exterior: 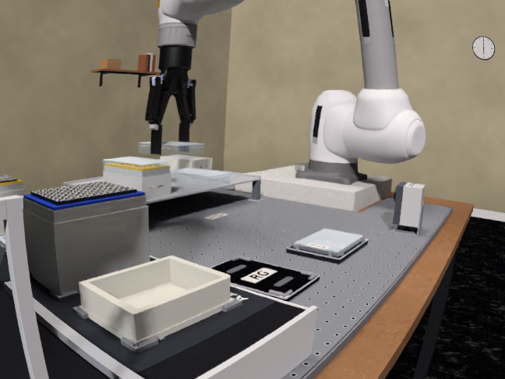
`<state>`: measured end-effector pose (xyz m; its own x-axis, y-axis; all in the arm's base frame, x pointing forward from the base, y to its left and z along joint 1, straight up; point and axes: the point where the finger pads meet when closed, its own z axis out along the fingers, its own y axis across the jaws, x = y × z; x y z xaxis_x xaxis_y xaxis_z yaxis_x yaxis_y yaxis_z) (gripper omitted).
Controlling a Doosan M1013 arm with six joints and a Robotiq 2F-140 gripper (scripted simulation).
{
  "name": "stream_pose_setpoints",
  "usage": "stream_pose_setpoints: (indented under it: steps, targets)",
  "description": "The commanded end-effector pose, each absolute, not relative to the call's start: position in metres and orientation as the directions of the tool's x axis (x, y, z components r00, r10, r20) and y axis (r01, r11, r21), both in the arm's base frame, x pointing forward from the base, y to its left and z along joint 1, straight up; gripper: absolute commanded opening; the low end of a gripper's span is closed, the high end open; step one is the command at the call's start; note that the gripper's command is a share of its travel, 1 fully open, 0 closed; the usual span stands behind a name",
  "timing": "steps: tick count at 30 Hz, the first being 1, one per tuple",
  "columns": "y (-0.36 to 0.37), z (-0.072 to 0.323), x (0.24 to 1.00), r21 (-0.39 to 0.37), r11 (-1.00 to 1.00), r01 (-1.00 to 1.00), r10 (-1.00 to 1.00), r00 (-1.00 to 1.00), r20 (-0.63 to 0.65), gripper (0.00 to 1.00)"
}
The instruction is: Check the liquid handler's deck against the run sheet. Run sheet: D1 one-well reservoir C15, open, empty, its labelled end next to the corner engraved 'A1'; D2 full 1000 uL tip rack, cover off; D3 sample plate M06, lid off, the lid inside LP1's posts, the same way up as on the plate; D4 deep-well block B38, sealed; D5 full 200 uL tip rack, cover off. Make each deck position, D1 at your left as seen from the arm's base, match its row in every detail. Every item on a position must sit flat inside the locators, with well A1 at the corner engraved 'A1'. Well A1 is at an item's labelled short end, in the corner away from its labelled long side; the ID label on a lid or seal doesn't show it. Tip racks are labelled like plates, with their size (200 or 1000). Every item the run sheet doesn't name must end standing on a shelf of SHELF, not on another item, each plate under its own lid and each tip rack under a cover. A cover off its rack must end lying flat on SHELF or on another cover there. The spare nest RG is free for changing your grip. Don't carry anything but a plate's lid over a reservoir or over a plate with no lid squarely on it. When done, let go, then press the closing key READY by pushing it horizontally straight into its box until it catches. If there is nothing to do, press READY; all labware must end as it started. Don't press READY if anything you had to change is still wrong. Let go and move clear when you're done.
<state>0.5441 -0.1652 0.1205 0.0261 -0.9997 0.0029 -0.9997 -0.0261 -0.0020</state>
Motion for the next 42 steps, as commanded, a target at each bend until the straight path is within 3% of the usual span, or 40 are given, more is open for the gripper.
stream_pose_setpoints:
  steps: [1, 42]
  targets:
    - [-0.165, 0.117, 0.544, -0.003, -0.026, -1.0, -1.0, 0.026, 0.003, 0.1]
    - [-0.165, 0.057, 0.545, -0.003, -0.026, -1.0, -1.0, 0.026, 0.003, 0.1]
